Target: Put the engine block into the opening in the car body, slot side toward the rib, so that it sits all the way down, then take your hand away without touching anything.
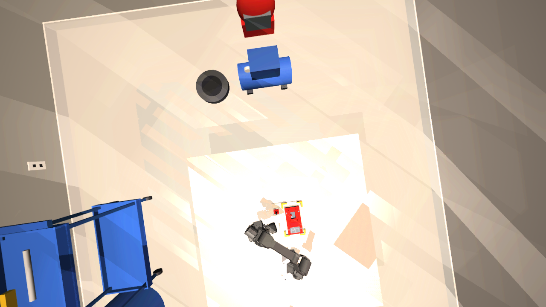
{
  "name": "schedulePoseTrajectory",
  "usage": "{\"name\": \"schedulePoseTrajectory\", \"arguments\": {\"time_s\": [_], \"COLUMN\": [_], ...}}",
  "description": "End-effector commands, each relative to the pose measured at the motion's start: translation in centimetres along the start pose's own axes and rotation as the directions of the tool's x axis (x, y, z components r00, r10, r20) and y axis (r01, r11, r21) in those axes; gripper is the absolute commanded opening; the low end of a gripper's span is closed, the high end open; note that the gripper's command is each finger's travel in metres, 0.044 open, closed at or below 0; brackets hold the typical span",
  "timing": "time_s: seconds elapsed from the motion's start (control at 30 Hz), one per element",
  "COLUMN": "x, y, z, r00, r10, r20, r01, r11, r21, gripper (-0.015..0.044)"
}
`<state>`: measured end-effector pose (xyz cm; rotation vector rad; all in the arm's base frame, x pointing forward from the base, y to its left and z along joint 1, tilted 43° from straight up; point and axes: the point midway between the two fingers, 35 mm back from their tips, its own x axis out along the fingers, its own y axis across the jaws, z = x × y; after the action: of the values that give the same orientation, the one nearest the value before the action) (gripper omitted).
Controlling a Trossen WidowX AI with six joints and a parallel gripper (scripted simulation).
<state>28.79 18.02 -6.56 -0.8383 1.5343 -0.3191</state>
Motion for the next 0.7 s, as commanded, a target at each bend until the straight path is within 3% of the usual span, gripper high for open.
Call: {"name": "schedulePoseTrajectory", "arguments": {"time_s": [0.0, 0.23, 0.67], "x": [-1.4, -1.8, -0.9], "y": [0.0, 0.0, 0.0], "z": [0.0, -0.1, -0.1], "r00": [1.0, 1.0, 1.0], "r10": [0.0, -0.005, -0.006], "r20": [0.003, 0.001, 0.001], "r01": [0.0, 0.005, 0.006], "r11": [1.0, 1.0, 0.899], "r21": [0.004, -0.027, -0.437], "gripper": [0.0, 0.0, 0.0]}}
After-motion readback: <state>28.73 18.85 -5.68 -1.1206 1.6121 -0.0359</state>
